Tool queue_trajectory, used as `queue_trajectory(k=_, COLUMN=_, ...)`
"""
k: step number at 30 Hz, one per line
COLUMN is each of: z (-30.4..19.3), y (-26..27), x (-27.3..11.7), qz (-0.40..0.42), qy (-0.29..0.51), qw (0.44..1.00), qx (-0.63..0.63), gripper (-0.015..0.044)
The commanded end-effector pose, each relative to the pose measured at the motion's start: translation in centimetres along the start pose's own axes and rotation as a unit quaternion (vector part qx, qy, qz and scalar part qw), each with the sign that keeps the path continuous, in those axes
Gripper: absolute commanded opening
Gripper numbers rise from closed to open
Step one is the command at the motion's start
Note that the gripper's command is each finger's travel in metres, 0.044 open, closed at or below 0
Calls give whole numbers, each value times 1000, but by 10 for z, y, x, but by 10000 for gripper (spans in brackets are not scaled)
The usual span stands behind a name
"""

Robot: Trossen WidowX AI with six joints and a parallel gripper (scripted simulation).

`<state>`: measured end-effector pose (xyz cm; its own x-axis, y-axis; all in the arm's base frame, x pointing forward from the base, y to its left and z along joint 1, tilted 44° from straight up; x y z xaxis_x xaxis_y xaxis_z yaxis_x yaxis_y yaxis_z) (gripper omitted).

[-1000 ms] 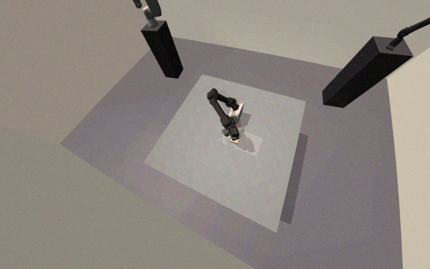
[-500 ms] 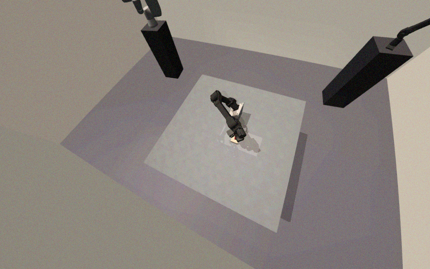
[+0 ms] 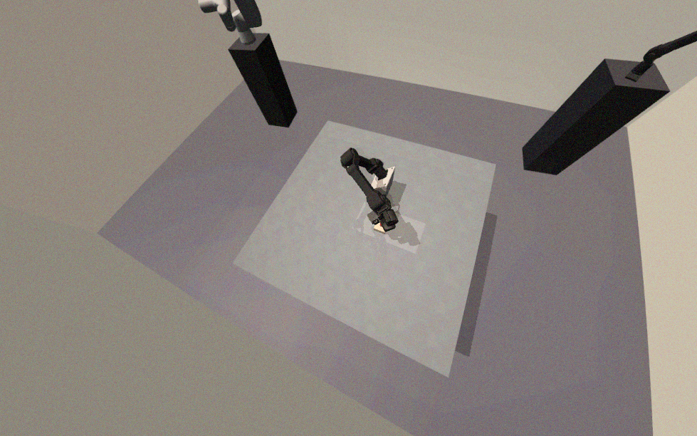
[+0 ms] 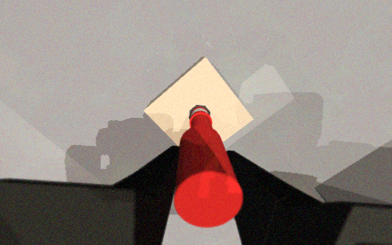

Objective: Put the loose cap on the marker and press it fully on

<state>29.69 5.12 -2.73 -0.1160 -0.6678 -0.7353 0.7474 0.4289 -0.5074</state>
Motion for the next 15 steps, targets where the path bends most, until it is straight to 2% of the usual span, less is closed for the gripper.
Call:
queue_trajectory(k=1, z=0, y=-1, x=7, qz=-2, qy=-1, qw=1000, qx=-2, gripper=0)
queue_trajectory(k=15, z=0, y=-1, x=29, qz=-3, qy=-1, qw=1000, qx=-1, gripper=0)
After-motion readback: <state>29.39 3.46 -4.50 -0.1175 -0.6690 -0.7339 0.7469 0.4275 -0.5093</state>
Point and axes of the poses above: the point midway between the two fingers, 35 mm back from their tips, its own x axis out along the fingers, its own y axis across the jaws, z = x × y, the point moved 4 cm from there along -x, back along the fingers, and after that the axes turned 7 degrees about -x, right-handed, at the moved point
